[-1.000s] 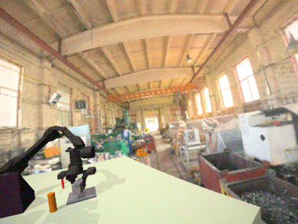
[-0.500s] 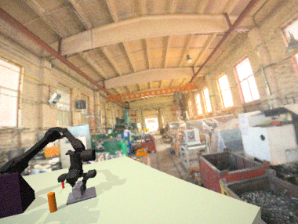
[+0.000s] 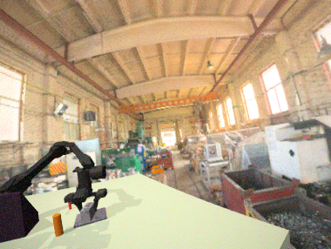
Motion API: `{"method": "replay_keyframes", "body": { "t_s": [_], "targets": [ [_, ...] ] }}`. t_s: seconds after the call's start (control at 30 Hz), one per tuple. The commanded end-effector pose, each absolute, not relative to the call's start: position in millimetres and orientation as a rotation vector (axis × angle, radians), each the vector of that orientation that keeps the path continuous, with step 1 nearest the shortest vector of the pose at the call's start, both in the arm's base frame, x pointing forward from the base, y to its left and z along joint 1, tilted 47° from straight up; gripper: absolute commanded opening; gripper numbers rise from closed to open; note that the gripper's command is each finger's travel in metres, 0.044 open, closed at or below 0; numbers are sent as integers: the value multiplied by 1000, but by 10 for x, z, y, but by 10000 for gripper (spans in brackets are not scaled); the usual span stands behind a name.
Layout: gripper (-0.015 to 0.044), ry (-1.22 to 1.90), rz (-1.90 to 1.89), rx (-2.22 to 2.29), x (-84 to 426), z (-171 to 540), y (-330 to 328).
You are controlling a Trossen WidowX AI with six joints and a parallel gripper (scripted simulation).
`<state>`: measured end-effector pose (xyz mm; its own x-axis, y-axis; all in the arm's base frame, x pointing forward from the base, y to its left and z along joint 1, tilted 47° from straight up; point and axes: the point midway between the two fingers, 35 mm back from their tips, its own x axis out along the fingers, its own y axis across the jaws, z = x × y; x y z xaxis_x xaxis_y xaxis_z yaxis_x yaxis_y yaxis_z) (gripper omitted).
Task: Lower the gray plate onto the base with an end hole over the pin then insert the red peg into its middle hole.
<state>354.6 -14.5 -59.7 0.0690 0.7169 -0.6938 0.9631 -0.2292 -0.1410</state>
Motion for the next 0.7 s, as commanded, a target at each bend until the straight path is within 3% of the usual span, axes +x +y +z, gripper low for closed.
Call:
{"method": "replay_keyframes", "body": {
  "t_s": [0.0, 0.07, 0.23, 0.47, 0.67],
  "targets": [
    [394, 1675, -948, 1995, 3546, -593, -147],
    [440, 1675, -948, 1995, 3546, -593, -147],
    [440, 1674, -949, 1995, 3549, -577, -168],
    [440, 1669, -956, 2000, 3485, 135, -937],
    [440, 1670, -955, 2002, 3487, 205, -1025]
  ]
}}
